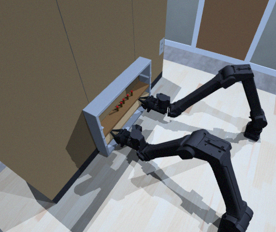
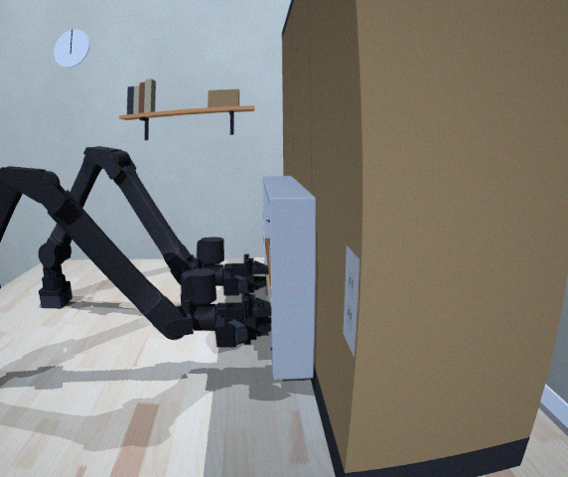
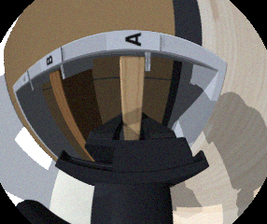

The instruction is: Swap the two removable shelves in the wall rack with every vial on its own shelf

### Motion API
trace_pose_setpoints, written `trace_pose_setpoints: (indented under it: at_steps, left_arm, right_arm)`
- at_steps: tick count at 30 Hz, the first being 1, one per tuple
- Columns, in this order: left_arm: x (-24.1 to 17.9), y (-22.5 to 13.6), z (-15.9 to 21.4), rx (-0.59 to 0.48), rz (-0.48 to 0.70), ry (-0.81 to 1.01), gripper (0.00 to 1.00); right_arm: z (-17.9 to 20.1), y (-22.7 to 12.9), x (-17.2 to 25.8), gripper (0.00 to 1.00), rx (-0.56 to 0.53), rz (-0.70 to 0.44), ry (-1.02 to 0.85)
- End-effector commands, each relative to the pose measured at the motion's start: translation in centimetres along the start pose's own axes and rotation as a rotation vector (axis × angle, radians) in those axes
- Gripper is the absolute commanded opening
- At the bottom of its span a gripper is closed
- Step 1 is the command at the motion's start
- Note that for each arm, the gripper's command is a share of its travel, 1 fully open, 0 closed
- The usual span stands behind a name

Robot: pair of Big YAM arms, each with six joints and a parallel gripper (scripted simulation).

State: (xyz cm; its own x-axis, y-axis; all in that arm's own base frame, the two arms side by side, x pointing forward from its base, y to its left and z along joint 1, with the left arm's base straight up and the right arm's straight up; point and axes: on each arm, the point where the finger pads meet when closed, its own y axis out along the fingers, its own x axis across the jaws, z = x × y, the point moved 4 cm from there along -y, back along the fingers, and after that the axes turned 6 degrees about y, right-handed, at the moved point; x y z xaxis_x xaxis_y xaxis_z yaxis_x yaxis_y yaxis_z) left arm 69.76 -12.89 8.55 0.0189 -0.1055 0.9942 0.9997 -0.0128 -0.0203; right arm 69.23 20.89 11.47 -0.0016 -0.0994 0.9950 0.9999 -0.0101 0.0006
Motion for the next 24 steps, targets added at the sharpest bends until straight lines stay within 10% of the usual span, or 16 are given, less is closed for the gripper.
trace_pose_setpoints:
  at_steps: [1, 24]
  left_arm:
    - [1.7, 0.1, 0.0, 0.002, -0.03, -0.003, 0.11]
    - [2.6, -5.0, -0.1, 0.002, -0.043, -0.005, 0.12]
  right_arm:
    - [0.4, 0.1, 0.7, 0.12, 0.004, -0.013, 0.01]
    - [0.4, -5.0, 1.7, 0.12, 0.004, -0.027, 0.014]
